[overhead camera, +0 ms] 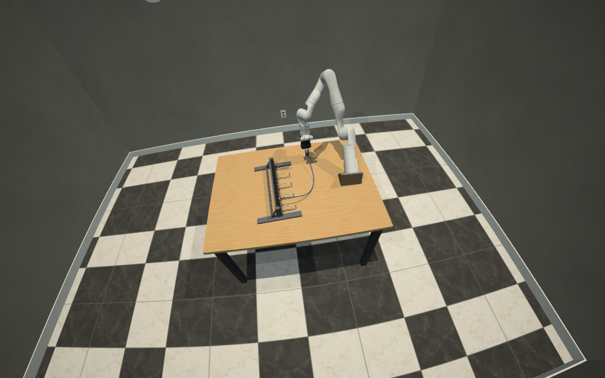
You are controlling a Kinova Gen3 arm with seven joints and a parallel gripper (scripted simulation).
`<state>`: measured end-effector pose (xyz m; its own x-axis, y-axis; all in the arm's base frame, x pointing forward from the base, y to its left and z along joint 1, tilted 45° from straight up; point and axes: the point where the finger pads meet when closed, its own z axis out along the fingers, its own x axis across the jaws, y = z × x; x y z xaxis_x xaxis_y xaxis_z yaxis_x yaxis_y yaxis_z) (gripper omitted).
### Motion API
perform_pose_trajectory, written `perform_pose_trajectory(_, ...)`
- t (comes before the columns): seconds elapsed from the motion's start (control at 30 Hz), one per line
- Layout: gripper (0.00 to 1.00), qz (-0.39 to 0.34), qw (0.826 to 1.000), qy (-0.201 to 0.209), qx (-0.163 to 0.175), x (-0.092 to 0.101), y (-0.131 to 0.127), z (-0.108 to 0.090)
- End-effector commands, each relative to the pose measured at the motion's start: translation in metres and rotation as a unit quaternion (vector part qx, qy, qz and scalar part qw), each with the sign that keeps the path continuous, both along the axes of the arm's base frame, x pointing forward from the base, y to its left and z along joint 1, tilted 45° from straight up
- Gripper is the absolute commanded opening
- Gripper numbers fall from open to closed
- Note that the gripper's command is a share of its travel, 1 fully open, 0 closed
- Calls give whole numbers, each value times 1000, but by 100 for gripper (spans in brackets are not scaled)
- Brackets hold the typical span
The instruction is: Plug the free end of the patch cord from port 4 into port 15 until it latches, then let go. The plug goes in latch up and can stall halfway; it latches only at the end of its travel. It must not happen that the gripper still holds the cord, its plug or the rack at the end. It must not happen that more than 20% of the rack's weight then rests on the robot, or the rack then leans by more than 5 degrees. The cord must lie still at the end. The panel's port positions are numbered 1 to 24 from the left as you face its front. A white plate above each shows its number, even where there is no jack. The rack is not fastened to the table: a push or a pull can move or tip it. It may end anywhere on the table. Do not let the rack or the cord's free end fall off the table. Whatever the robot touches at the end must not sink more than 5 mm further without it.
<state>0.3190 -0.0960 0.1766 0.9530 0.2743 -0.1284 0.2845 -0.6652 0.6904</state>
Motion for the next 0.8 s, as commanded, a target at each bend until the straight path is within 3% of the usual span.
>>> perform_pose_trajectory(0.0, 0, 1, 1000, 1, -1, 1, 1, 0)
perform_pose_trajectory(0.77, 0, 21, 1000, 21, -4, 6, 9, -5)
